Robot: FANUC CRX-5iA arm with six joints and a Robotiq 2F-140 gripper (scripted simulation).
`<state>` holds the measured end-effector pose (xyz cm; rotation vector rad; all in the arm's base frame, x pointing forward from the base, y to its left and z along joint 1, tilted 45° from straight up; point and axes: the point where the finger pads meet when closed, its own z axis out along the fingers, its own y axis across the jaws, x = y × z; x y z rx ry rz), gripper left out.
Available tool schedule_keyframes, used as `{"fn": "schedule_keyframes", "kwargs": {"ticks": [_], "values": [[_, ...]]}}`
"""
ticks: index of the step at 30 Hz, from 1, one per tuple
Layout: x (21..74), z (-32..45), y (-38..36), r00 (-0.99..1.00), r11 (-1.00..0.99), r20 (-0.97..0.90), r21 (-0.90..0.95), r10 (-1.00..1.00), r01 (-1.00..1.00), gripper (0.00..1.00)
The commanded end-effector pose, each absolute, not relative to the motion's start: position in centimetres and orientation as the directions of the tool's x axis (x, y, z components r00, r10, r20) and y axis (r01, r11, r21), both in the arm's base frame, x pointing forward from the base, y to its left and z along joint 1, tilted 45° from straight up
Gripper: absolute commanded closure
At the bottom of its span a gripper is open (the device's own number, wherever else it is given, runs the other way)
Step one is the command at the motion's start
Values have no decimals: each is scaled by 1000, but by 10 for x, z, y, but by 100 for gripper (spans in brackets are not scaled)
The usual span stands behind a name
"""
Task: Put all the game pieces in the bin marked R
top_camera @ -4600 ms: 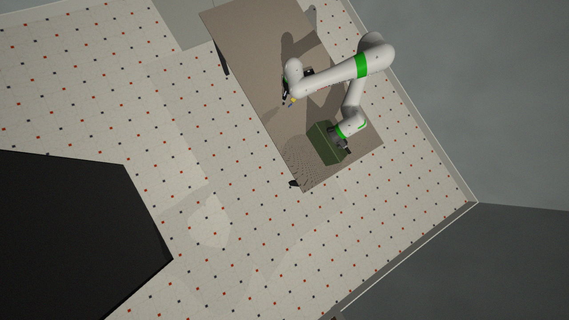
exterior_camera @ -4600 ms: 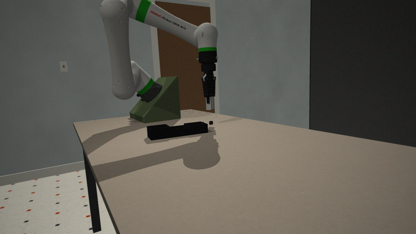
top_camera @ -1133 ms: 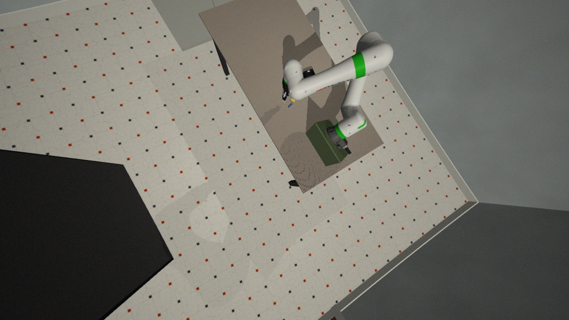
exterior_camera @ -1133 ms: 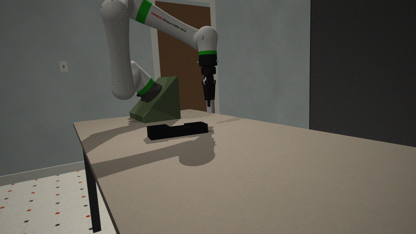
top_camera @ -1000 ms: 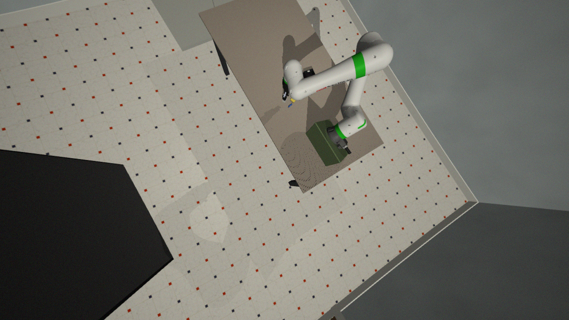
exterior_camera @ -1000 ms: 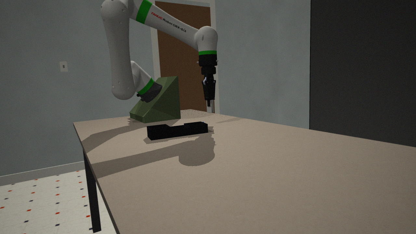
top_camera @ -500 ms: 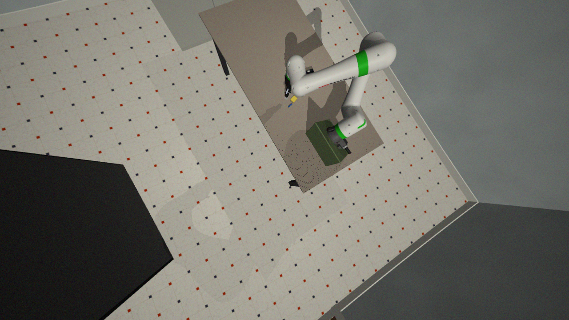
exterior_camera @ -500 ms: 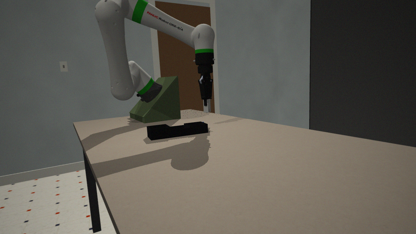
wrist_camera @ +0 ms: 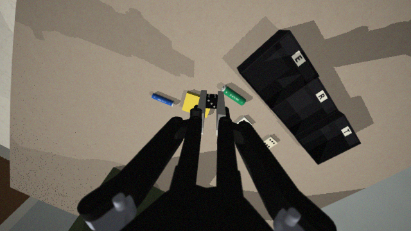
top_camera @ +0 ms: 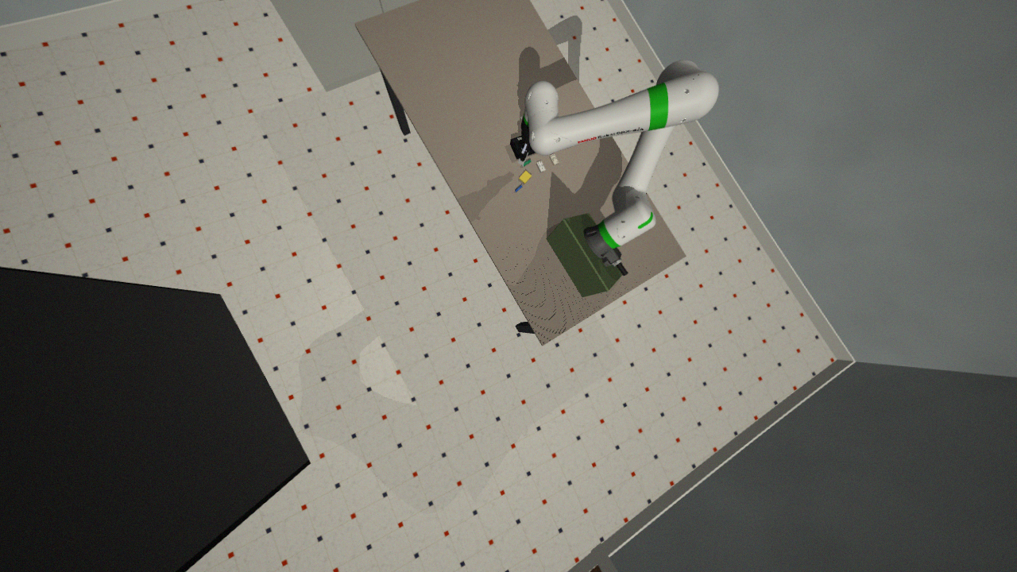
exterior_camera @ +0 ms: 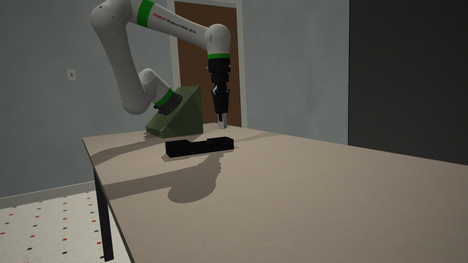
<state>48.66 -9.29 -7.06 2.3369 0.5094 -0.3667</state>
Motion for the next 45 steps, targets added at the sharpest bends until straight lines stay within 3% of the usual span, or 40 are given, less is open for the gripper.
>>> {"fn": "schedule_keyframes", "kwargs": {"ticks": [1,12,27,41,45], "values": [[494,-55,-110,882,-673,-395,582,257,457,93],[510,-21,-147,882,-673,-395,582,257,457,93],[533,31,-204,592,-483,-612,359,524,798,93],[533,31,-204,264,-268,-696,106,668,958,93],[533,31,-204,254,-262,-696,97,671,960,93]]}}
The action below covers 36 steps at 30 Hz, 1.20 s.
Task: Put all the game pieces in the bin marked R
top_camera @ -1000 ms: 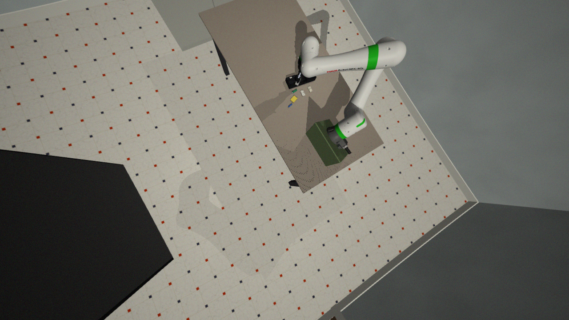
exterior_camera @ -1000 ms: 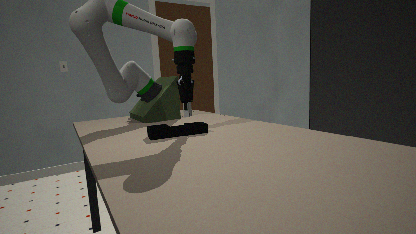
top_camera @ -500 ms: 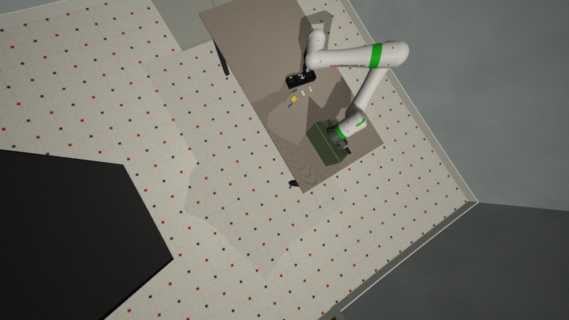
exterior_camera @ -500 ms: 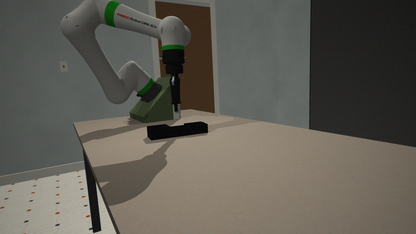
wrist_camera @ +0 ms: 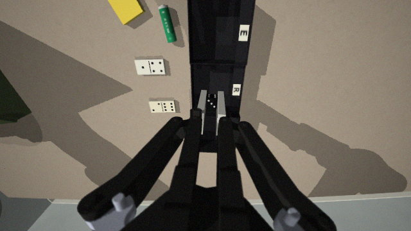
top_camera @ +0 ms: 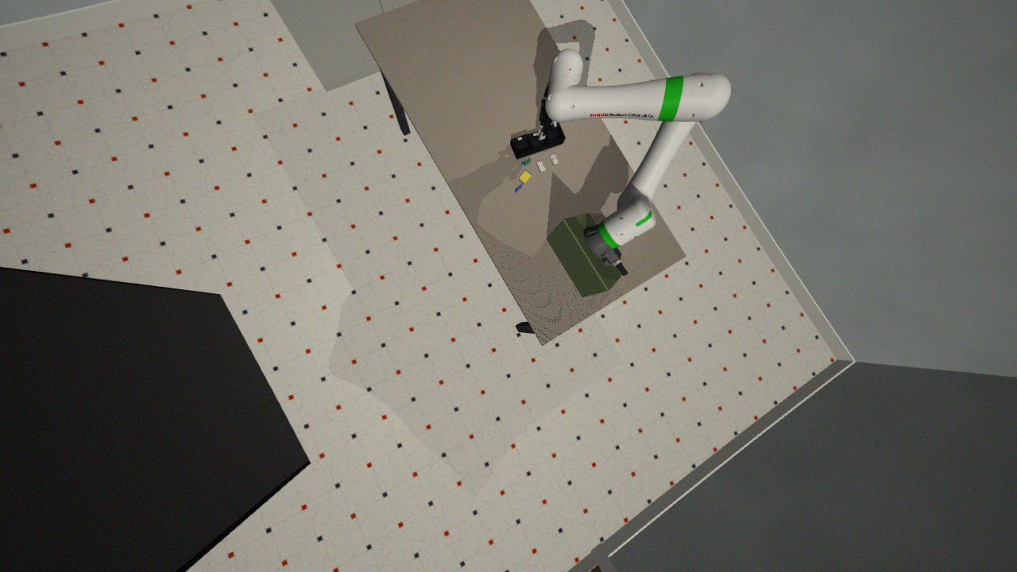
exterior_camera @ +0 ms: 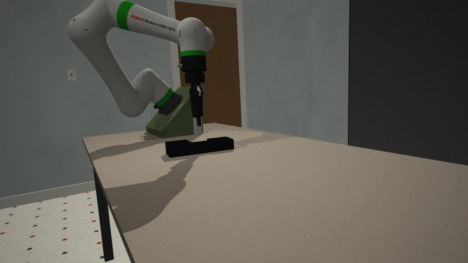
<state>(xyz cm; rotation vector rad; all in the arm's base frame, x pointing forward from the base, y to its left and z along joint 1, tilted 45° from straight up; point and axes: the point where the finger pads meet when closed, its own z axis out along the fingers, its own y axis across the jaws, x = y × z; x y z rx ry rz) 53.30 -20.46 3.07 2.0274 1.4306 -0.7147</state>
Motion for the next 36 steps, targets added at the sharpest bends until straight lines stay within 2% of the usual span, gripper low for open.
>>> {"fn": "schedule_keyframes", "kwargs": {"ticks": [1,36], "values": [[533,31,-204,254,-262,-696,97,671,960,93],[529,4,-231,254,-262,-696,97,671,960,93]]}}
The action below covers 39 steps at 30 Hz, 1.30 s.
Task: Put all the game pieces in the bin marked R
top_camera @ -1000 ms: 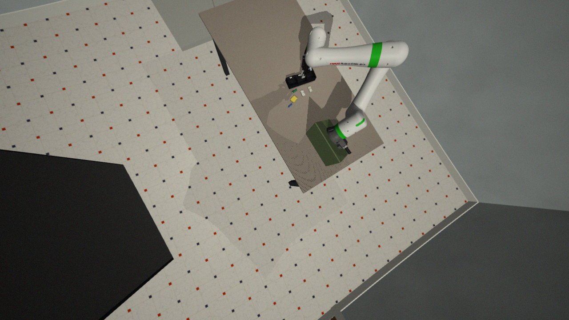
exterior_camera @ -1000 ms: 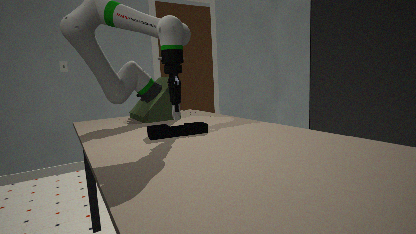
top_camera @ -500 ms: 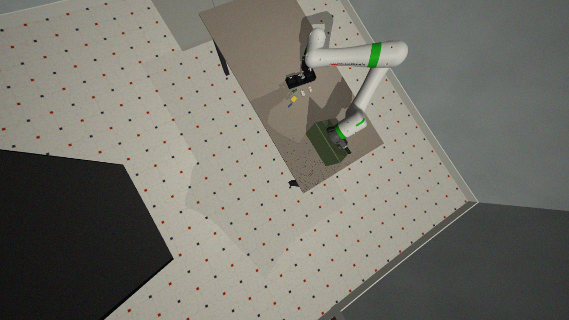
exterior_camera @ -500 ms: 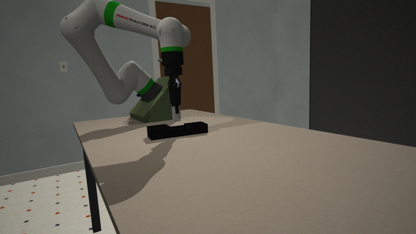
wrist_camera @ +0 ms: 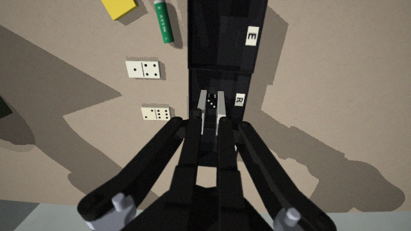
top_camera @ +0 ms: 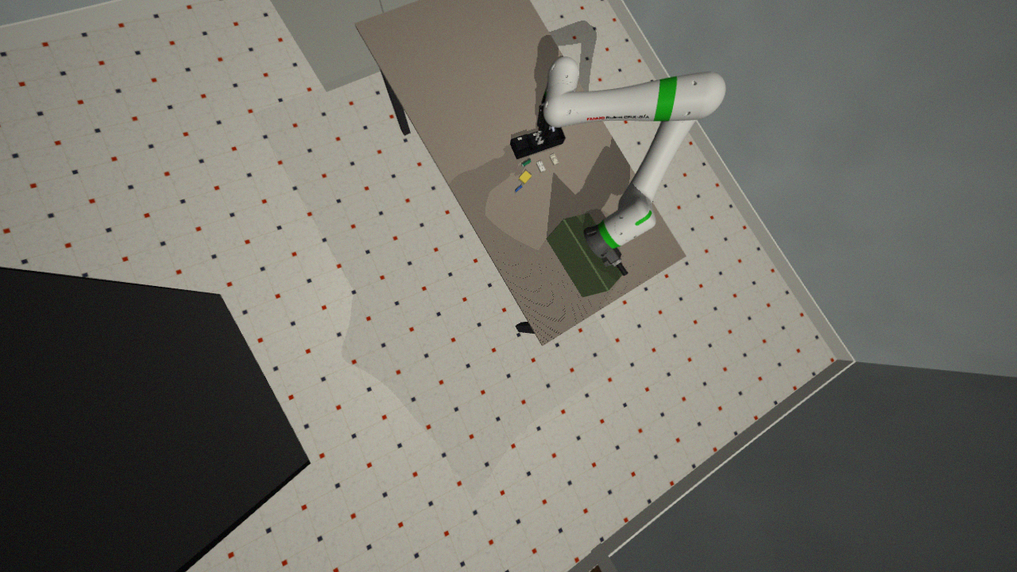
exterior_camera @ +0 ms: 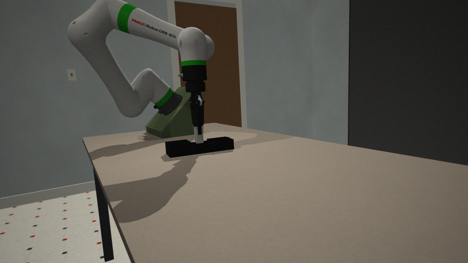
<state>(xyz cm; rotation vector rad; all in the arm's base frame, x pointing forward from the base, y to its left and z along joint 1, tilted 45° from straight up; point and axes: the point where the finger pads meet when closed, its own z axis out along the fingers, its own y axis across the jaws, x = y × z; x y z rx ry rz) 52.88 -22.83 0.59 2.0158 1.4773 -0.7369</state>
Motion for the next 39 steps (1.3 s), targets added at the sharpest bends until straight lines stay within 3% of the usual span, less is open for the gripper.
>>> {"fn": "schedule_keyframes", "kwargs": {"ticks": [1,21,22,39], "values": [[528,2,-232,254,-262,-696,97,671,960,93],[527,-6,-240,254,-262,-696,97,671,960,93],[527,-6,-240,254,-262,-696,97,671,960,81],[527,-6,-240,254,-262,-696,97,671,960,81]]}}
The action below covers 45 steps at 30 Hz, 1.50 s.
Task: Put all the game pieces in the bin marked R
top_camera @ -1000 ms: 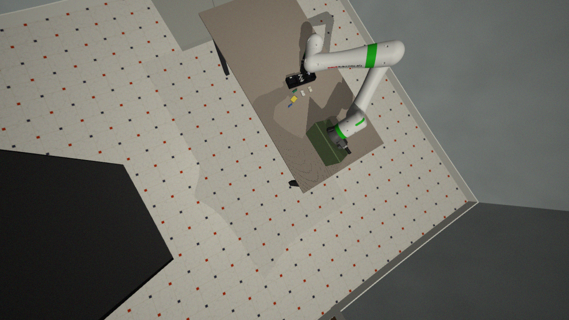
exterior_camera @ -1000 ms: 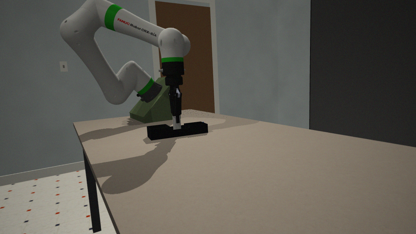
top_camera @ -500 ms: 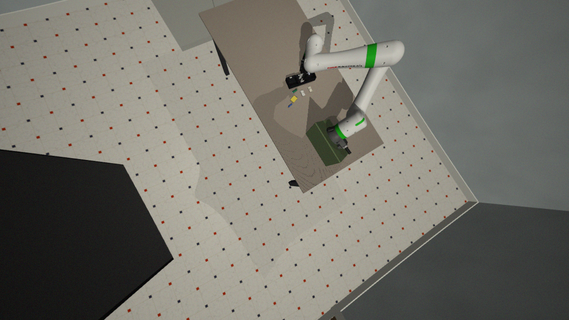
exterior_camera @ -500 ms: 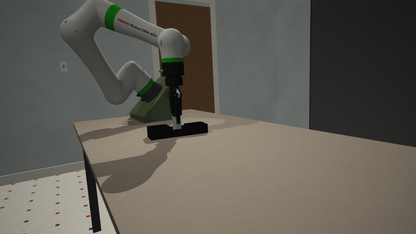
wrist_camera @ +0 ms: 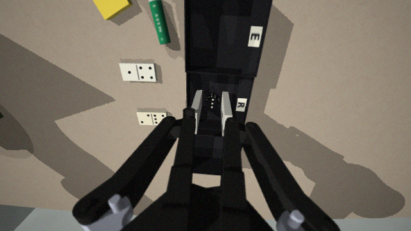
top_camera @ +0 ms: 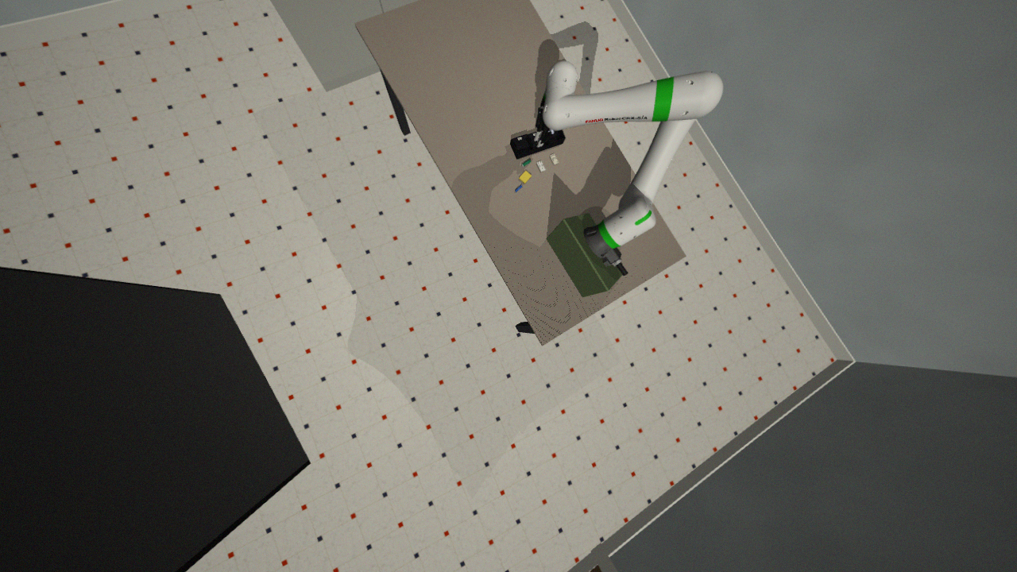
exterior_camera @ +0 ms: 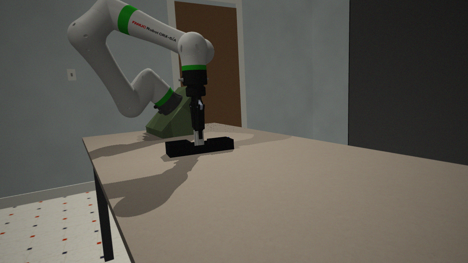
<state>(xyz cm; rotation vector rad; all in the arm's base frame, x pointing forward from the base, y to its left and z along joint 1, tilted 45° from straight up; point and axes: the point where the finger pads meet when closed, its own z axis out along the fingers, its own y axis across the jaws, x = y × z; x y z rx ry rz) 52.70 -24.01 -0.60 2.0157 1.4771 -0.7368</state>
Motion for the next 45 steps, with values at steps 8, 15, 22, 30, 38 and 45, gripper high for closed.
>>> {"fn": "schedule_keyframes", "kwargs": {"ticks": [8,15,22,30,38,45], "values": [[528,2,-232,254,-262,-696,97,671,960,81],[529,6,-228,254,-262,-696,97,671,960,81],[530,13,-221,254,-262,-696,97,671,960,81],[533,31,-204,254,-262,-696,97,671,960,81],[526,28,-201,205,-228,-700,62,684,972,75],[490,17,-183,21,-97,-700,-69,714,993,75]]}}
